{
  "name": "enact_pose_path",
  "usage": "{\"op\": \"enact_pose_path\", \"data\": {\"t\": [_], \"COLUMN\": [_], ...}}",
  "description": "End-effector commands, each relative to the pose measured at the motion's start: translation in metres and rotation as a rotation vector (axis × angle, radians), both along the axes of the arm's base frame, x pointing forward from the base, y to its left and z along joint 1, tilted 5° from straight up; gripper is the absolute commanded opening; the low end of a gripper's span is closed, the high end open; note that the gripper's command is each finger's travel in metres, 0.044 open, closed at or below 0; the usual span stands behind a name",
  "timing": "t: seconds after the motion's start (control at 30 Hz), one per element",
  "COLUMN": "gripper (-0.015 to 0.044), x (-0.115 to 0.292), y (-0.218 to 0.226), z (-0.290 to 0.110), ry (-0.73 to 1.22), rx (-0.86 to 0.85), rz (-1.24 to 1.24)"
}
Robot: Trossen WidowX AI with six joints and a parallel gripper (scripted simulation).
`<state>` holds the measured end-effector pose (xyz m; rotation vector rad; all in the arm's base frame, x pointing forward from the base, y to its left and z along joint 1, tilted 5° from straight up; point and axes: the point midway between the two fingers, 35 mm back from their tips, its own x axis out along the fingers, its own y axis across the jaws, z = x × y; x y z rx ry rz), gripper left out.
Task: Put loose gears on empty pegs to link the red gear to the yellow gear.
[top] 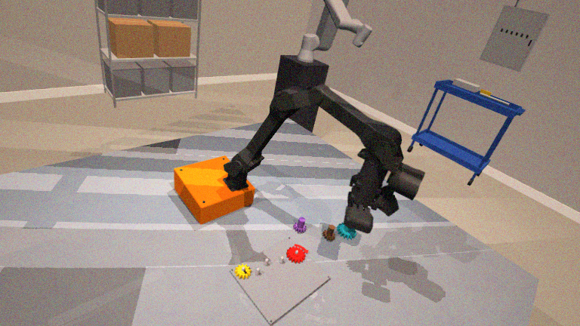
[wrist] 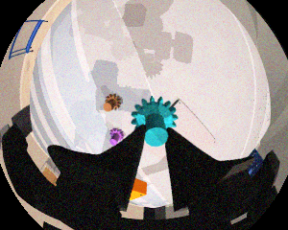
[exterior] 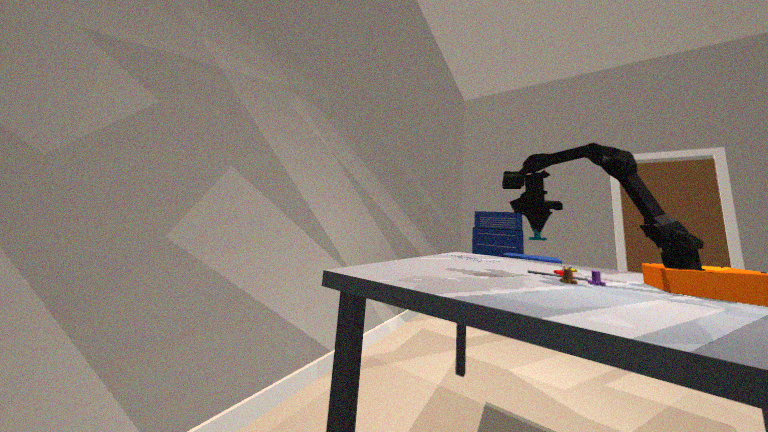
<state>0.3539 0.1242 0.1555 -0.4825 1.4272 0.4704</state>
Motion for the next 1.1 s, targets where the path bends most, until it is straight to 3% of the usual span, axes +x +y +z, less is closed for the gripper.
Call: {"op": "enact_pose_path", "data": {"t": [0.0,1.07], "gripper": [0.0000,0.0000], "x": [-0.001,-0.007], "y": [-0.001,-0.037], "z": [0.017,0.001], "ry": [-0.024,-0.023], "rx": [0.004,-0.003], "rz": [-0.005,0.000]}}
